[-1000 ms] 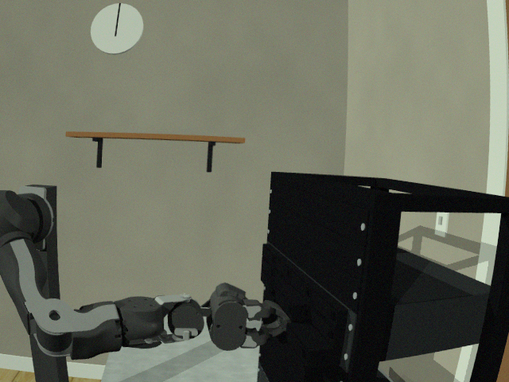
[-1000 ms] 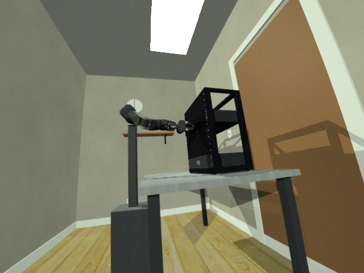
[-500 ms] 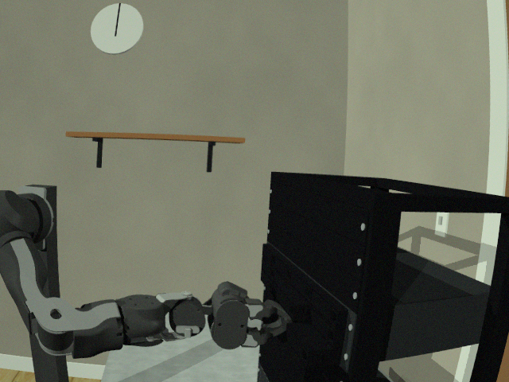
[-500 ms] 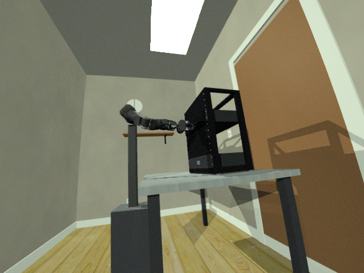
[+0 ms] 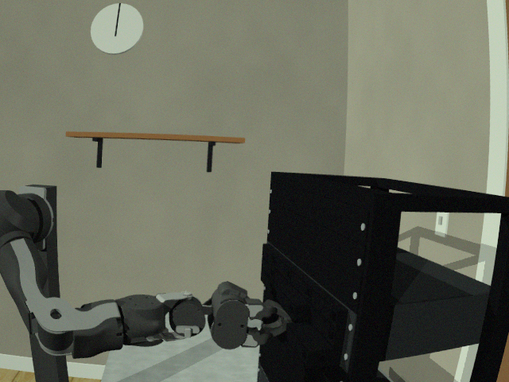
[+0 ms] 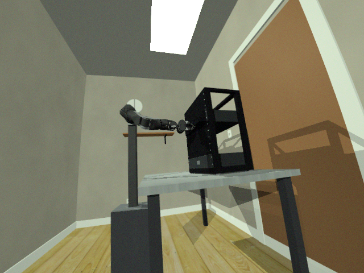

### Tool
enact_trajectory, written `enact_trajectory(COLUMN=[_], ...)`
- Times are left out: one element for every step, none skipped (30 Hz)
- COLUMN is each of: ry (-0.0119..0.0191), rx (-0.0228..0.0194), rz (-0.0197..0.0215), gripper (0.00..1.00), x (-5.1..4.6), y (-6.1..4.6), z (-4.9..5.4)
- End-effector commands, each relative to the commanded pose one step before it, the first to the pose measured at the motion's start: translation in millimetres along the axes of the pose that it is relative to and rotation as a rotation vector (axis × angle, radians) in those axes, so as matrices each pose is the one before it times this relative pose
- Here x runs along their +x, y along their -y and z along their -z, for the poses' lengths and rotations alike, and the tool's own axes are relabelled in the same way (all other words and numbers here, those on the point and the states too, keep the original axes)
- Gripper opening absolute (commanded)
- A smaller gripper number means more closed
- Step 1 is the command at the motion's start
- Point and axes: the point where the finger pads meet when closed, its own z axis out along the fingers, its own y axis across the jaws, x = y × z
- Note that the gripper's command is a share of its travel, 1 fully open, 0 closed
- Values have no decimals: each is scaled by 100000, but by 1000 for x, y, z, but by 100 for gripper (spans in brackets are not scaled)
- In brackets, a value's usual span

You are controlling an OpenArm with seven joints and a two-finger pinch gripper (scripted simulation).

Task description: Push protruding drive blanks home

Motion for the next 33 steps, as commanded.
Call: enact_trajectory(ry=[-1776,0,12,25,-15,-19,-2,-4,3,3,0,0,0,0,0,0,0,0,0,0,0,0,0,0,0,0,0,0,0,0,3,18,36], rx=[-6672,0,12,25,-13,-17,-1,-3,4,3,0,0,0,0,0,0,0,0,0,0,0,0,0,0,0,0,0,0,0,0,3,17,35], rz=[412,0,2,4,-2,-3,0,-1,1,0,0,0,0,0,0,0,0,0,0,0,0,0,0,0,0,0,0,0,0,0,1,3,6], gripper=[0,0,0,0,0,0,0,0,0,0,0,0,0,0,0,0,0,0,0,0,0,0,0,0,0,0,0,0,0,0,0,0,0], x=[5720,0,37,80,293,330,244,184,69,5,0,0,0,0,0,0,0,0,0,0,0,0,0,0,0,0,0,0,0,0,3,18,38], y=[-21597,0,-437,-903,-1446,-1599,-1385,-1000,-466,-75,0,0,0,0,0,0,0,0,0,0,0,0,0,0,0,0,0,0,0,0,-77,-431,-889], z=[-2725,0,-207,-422,-541,-595,-550,-387,-192,-36,0,0,0,0,0,0,0,0,0,0,0,0,0,0,0,0,0,0,0,0,-38,-212,-434])
